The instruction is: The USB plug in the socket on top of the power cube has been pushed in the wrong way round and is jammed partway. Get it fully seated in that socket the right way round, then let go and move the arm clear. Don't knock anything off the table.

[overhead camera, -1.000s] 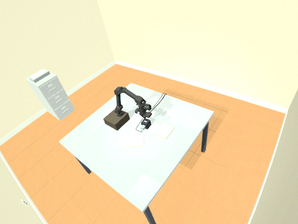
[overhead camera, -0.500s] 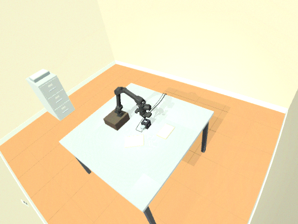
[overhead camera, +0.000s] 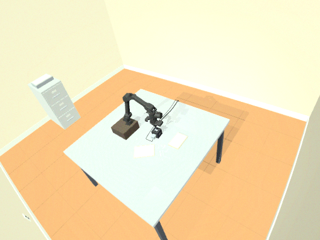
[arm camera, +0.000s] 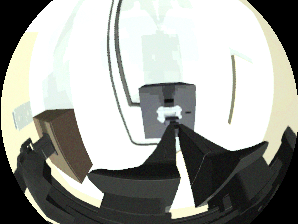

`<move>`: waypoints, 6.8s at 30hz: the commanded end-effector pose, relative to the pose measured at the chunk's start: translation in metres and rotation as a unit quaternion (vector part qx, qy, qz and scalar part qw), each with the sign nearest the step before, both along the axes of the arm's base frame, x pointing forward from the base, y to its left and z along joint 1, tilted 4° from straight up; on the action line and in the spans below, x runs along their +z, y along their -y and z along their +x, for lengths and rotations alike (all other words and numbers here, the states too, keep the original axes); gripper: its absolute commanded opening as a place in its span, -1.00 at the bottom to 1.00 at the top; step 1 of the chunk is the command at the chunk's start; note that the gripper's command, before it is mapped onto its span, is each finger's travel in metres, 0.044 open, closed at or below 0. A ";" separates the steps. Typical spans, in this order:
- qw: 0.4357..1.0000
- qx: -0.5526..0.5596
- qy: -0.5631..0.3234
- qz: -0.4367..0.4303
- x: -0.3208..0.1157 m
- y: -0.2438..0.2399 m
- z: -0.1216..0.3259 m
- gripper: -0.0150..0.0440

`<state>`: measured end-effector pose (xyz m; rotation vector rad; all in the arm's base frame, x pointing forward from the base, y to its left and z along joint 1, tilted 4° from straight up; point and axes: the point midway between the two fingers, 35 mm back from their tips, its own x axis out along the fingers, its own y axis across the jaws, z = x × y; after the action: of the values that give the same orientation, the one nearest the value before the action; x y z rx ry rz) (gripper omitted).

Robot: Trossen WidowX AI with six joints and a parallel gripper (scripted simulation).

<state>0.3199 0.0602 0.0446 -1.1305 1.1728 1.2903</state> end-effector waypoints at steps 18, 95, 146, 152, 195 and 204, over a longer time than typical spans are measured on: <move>1.000 0.002 0.000 0.003 -0.003 -0.001 0.000 -0.49; 1.000 0.002 0.000 0.003 -0.012 -0.001 0.000 -0.49; 1.000 0.002 0.000 0.003 -0.018 -0.001 -0.001 -0.49; 1.000 0.002 0.000 0.003 -0.019 -0.001 -0.001 -0.49; 1.000 0.002 0.000 0.003 -0.021 -0.001 -0.001 -0.49; 1.000 0.000 0.001 0.002 -0.019 -0.001 -0.001 -0.17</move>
<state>0.3188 0.0609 0.0248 -1.1278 1.1694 1.2930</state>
